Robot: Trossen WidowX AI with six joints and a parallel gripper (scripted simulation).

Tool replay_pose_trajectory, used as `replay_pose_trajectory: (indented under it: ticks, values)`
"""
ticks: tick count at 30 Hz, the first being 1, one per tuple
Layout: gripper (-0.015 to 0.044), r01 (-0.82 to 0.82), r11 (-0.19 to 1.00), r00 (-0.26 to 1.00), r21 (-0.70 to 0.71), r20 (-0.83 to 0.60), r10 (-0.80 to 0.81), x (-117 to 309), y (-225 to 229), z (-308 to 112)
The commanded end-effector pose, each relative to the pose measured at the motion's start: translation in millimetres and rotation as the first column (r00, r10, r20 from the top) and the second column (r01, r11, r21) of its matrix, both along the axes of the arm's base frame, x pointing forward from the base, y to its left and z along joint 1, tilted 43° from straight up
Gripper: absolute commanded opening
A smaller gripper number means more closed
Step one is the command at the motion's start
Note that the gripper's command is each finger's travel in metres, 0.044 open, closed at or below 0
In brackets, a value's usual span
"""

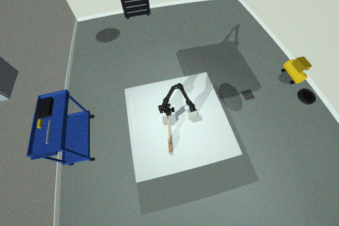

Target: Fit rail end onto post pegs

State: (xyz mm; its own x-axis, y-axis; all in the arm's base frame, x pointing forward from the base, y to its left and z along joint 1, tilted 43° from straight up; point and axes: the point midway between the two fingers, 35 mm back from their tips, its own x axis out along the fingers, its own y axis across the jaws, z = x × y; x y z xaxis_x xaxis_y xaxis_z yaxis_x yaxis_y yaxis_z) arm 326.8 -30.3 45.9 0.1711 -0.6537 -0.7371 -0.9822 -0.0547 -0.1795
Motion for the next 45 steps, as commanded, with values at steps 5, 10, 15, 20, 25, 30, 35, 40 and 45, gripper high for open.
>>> replay_pose_trajectory:
  ticks: [5, 10, 15, 20, 25, 30, 35, 40, 45]
  values:
    - [0.0000, 0.000, 1.000, 1.000, -0.005, 0.000, 0.000, 0, -3, 3]
    - [0.0000, 0.000, 1.000, 1.000, -0.005, 0.000, 0.000, 0, -4, 4]
    - [0.0000, 0.000, 1.000, 1.000, -0.005, 0.000, 0.000, 0, -5, 5]
    - [0.0000, 0.000, 1.000, 1.000, -0.005, 0.000, 0.000, -1, -6, 6]
    - [0.0131, 0.001, 1.000, 1.000, 0.000, 0.002, -0.001, 0, -5, 4]
    - [0.0263, 0.001, 1.000, 1.000, 0.000, 0.002, -0.001, 0, -5, 4]
    - [0.0394, 0.001, 1.000, 1.000, 0.000, 0.002, -0.001, 0, -5, 4]
    - [0.0440, 0.001, 1.000, 1.000, 0.000, 0.002, -0.001, 0, -5, 4]
    - [0.0440, 0.001, 1.000, 1.000, 0.001, 0.001, -0.001, 0, 5, 5]
